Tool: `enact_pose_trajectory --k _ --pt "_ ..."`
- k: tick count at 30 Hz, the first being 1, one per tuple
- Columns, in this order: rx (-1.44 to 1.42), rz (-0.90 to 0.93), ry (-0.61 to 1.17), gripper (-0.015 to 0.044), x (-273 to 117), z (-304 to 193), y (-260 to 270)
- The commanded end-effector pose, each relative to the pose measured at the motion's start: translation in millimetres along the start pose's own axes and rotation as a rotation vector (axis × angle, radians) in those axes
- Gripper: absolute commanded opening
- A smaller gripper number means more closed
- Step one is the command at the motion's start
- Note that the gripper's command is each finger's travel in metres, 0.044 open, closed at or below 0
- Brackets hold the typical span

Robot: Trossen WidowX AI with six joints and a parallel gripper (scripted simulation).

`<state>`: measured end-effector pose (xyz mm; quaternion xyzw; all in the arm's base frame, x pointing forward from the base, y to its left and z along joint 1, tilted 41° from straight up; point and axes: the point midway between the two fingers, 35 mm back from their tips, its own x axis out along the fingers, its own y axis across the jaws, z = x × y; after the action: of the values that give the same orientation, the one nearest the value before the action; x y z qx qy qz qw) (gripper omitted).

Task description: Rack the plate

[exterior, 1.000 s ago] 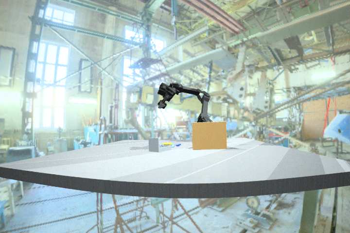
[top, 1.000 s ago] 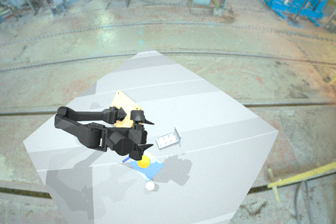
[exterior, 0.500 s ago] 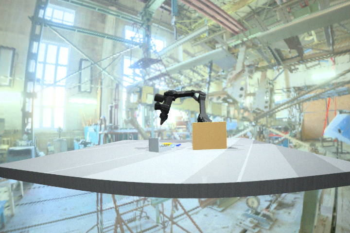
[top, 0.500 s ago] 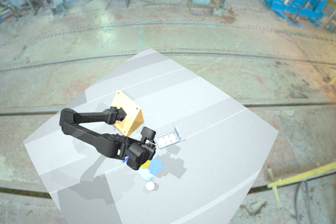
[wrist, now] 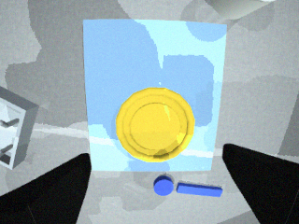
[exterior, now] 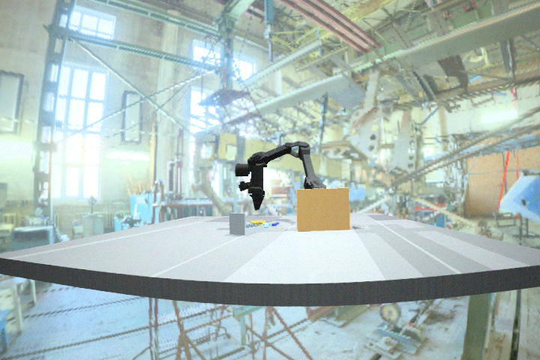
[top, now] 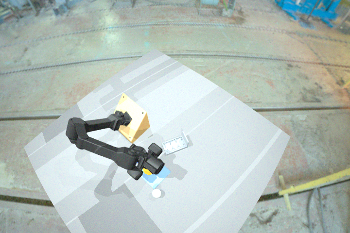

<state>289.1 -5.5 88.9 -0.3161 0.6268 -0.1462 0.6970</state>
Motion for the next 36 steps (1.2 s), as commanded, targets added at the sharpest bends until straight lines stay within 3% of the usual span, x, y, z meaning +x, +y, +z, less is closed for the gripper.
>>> enact_pose_trajectory --k 1,36 --pt "0.012 -0.042 0.027 0.04 9.0 -3.4 -3.0" --pt "0.012 -0.043 0.027 0.04 57.7 -1.8 -2.4"
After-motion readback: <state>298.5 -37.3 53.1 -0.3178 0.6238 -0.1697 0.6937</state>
